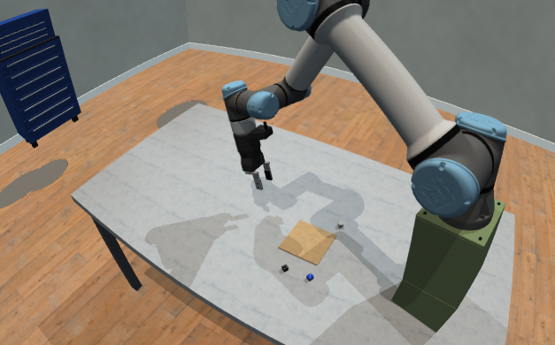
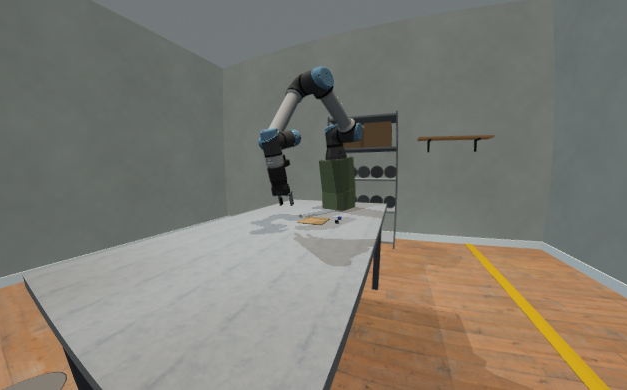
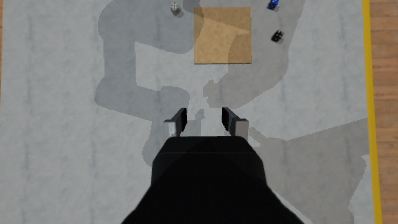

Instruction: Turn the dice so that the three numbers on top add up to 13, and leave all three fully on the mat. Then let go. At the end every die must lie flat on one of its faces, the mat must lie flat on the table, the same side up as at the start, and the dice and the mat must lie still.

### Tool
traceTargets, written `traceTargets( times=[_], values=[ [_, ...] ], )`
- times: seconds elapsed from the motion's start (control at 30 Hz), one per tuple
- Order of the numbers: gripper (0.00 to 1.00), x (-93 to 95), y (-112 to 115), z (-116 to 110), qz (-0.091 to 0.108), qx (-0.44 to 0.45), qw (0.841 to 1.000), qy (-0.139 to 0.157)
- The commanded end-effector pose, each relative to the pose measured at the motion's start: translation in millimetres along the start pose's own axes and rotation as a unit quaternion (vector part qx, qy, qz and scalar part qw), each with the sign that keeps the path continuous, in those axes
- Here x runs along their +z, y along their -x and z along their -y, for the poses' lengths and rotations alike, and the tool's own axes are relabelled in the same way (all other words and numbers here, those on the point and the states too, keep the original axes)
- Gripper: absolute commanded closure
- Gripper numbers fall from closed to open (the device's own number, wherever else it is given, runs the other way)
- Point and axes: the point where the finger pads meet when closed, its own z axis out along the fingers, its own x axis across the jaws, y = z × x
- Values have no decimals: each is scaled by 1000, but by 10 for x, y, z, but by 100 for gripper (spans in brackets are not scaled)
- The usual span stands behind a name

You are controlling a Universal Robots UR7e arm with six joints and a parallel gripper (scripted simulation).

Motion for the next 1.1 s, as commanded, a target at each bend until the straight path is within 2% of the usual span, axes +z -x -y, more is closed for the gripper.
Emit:
traceTargets(
  times=[0.0,0.23,0.47,0.53,0.87,1.07],
  values=[
    [0,76,138,142,-1,30,999,19],
    [0,277,421,661,-9,115,992,45],
    [0,397,578,1173,-15,192,979,68],
    [0,397,578,1173,-15,192,979,68],
    [0,452,642,1798,-22,280,955,94],
    [0,447,632,2041,-25,313,944,105]
  ],
)
